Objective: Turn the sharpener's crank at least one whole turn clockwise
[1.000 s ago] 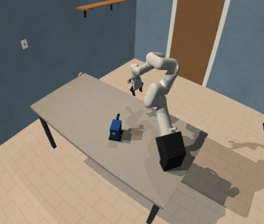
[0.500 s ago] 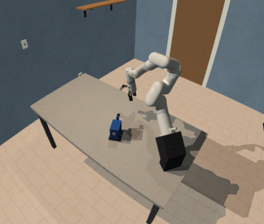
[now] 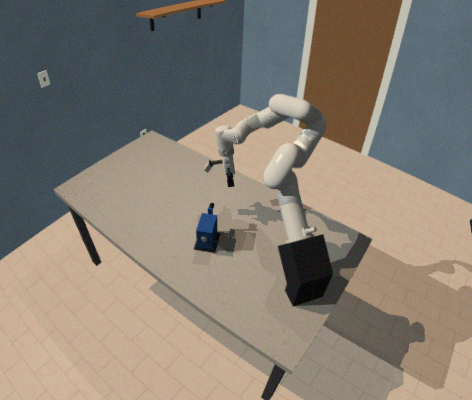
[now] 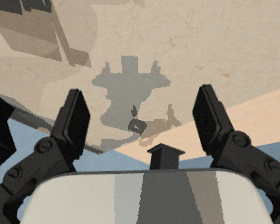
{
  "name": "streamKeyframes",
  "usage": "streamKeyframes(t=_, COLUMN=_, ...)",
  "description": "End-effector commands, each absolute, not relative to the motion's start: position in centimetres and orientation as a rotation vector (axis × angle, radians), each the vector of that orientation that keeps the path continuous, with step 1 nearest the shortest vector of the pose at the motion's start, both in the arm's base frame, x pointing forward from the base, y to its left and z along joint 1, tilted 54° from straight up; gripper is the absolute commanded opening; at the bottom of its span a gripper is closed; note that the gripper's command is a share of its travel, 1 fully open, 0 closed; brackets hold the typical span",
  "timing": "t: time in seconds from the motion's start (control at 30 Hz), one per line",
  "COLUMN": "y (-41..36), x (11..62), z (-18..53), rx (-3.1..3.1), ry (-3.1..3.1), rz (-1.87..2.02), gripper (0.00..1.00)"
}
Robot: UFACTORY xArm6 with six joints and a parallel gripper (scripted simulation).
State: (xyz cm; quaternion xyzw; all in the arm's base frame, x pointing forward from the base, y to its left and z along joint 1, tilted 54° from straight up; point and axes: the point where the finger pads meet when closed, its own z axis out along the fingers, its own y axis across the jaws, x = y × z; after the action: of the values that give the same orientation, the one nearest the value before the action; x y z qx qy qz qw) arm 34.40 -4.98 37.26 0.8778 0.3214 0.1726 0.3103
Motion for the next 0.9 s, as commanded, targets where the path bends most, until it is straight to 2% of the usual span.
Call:
streamKeyframes(t=0.0, y=-3.3, x=34.6, z=36.5, rx=2.239, ry=0.994, rz=0.393, gripper=1.00)
streamKeyframes(t=0.87, y=5.8, x=33.9, z=32.8, rx=1.585, ry=1.674, rz=0.090, gripper=1.00)
